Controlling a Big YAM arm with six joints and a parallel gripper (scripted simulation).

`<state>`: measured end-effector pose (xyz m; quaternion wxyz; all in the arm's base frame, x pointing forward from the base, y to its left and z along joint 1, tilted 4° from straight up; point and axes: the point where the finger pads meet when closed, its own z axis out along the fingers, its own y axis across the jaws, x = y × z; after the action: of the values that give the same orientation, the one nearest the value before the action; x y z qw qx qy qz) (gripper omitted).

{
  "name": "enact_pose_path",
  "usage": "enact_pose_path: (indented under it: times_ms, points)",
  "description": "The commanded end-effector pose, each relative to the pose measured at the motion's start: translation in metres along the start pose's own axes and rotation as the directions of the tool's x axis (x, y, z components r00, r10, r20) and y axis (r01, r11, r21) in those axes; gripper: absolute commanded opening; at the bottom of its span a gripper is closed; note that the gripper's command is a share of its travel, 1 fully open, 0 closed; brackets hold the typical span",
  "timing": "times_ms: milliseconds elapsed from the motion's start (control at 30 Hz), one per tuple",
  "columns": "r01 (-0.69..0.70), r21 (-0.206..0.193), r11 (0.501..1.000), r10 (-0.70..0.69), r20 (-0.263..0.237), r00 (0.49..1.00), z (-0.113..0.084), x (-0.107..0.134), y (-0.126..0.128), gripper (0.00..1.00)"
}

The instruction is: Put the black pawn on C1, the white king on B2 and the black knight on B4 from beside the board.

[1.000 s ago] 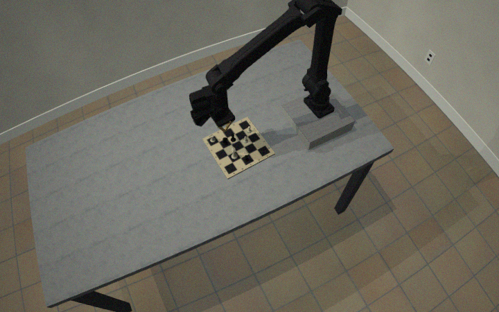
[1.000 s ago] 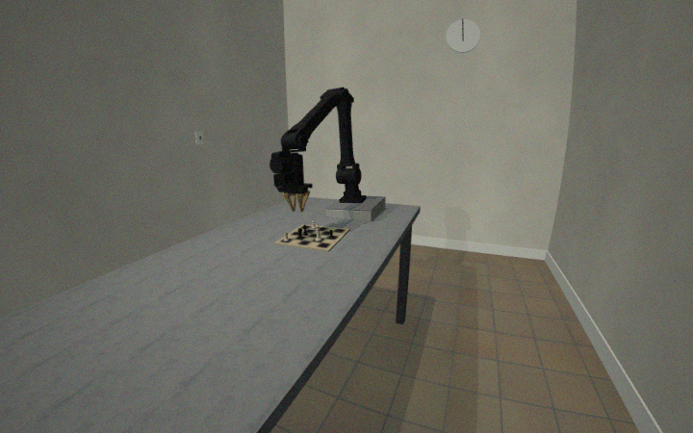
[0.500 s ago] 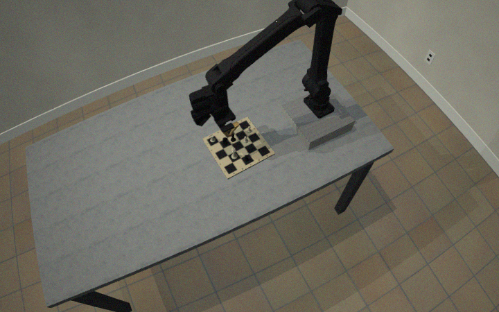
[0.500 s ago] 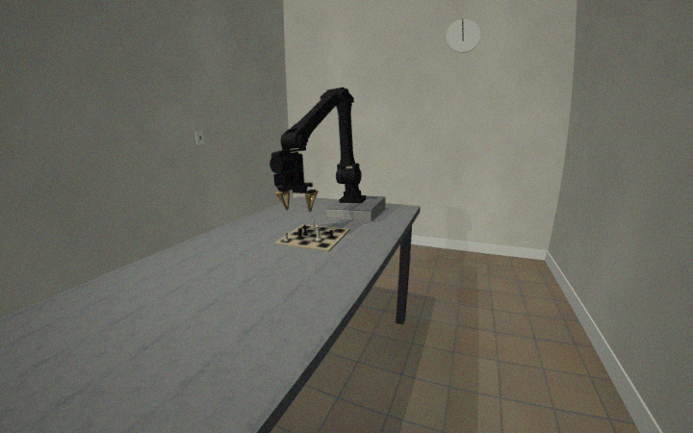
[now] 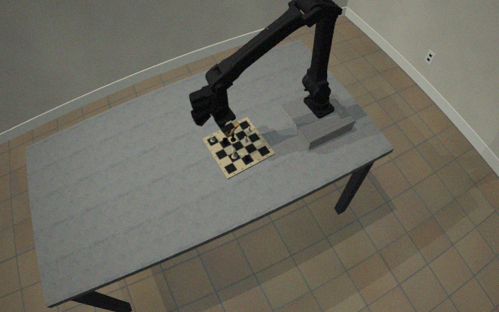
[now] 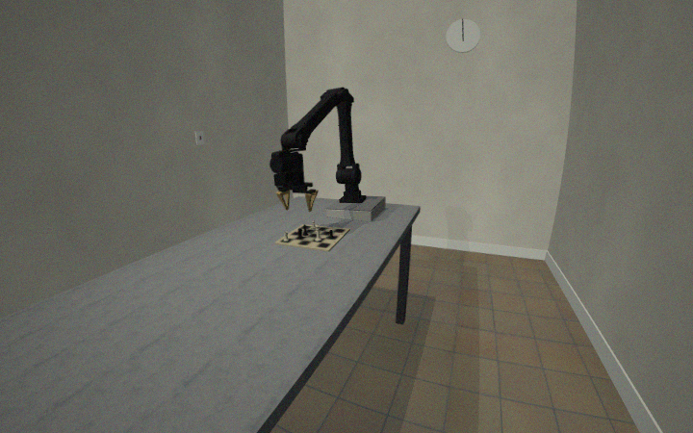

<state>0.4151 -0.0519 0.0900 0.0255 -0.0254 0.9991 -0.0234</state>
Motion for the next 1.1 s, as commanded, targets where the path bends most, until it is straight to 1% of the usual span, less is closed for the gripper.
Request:
enact_pose_path:
  times_ms: [0,200,500,567,633,700,767,867,967,1067]
  points:
    - [-0.007,0.014,1.0,0.006,0.078,0.997,-0.033,-0.023,0.0,1.0]
    - [-0.006,0.015,1.0,0.005,0.084,0.996,-0.051,-0.024,0.0,1.0]
    - [-0.006,0.015,1.0,0.005,0.087,0.996,-0.096,-0.021,0.0,1.0]
    - [-0.006,0.015,1.0,0.005,0.087,0.996,-0.096,-0.021,0.0,1.0]
    - [-0.008,0.013,1.0,0.007,0.07,0.998,-0.097,-0.021,-0.001,1.0]
    - [-0.007,0.015,1.0,0.005,0.087,0.996,-0.11,-0.02,0.0,1.0]
    - [-0.006,0.014,1.0,0.005,0.078,0.997,-0.111,-0.017,0.001,1.0]
    - [-0.008,0.015,1.0,0.007,0.087,0.996,-0.117,-0.02,0.0,1.0]
    - [-0.007,0.012,1.0,0.006,0.062,0.998,-0.107,-0.015,0.001,1.0]
    - [-0.007,0.012,1.0,0.006,0.064,0.998,-0.106,-0.016,0.001,1.0]
